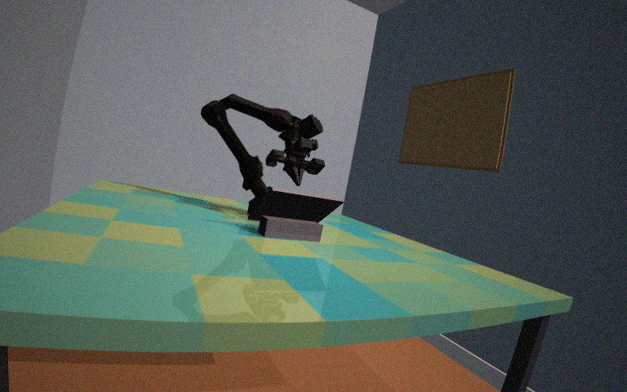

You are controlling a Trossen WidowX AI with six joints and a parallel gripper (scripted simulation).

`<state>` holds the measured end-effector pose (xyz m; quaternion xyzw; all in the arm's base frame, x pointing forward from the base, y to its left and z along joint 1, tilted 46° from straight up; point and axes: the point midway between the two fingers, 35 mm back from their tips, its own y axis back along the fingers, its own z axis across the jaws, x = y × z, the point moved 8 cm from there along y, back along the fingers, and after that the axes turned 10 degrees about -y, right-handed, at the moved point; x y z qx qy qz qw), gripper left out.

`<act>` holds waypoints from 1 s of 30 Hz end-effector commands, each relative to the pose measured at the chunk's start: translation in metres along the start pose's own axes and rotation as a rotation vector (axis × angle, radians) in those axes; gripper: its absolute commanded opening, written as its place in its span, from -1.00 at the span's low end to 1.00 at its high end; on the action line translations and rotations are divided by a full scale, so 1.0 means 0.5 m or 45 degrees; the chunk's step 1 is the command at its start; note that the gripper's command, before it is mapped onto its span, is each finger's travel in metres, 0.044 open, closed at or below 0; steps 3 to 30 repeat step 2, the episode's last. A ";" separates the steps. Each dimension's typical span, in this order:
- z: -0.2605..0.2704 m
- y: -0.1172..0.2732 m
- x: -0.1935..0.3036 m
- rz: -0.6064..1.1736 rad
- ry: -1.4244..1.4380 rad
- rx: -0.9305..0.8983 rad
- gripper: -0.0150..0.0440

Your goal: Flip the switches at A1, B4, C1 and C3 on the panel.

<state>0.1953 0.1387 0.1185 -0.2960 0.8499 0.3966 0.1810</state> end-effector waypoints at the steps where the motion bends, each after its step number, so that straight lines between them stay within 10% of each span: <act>1: 0.002 -0.001 -0.001 -0.001 -0.003 0.007 -0.49; 30: 0.002 -0.001 -0.001 -0.001 -0.003 0.007 -0.49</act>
